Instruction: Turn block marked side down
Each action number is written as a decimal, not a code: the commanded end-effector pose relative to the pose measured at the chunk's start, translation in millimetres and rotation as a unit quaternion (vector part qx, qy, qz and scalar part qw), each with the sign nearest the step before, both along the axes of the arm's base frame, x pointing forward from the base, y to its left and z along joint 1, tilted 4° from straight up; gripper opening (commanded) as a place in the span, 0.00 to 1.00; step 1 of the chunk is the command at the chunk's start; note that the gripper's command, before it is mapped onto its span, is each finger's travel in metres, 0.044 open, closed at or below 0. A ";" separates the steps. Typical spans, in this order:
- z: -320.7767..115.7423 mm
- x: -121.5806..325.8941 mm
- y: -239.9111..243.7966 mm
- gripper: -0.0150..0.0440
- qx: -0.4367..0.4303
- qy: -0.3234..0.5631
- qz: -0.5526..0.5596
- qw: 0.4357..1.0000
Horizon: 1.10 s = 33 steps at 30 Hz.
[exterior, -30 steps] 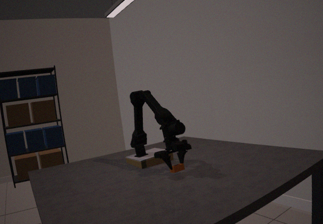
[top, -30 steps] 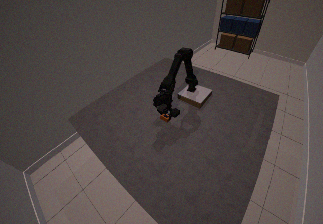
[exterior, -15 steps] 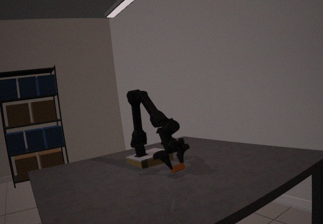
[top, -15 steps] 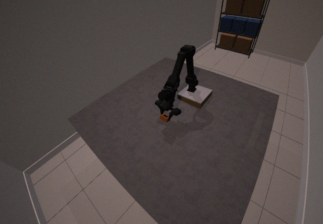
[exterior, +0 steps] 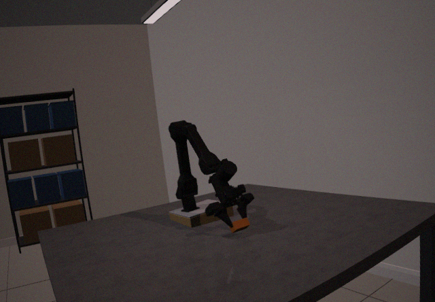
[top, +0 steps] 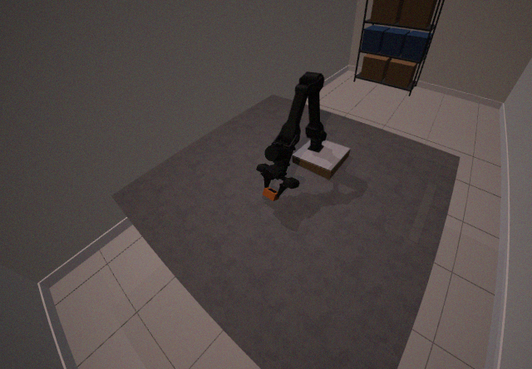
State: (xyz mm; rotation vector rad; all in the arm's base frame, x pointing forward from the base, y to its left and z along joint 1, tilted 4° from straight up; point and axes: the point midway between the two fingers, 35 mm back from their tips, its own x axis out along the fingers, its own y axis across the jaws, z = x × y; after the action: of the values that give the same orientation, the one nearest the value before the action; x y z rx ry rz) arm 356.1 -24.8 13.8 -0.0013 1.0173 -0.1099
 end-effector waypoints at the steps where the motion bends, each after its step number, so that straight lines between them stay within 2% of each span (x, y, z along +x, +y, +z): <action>1: -8.6 2.3 -0.8 0.25 -0.005 -0.021 0.003 1.000; 17: -33.6 11.0 -1.9 0.25 -0.014 -0.132 0.009 0.991; 33: -33.2 -2.0 -2.0 0.25 -0.025 -0.240 0.015 0.970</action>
State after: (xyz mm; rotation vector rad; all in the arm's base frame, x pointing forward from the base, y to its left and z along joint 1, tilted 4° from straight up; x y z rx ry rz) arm 365.6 -27.0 -13.6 -0.0288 0.5480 -0.1052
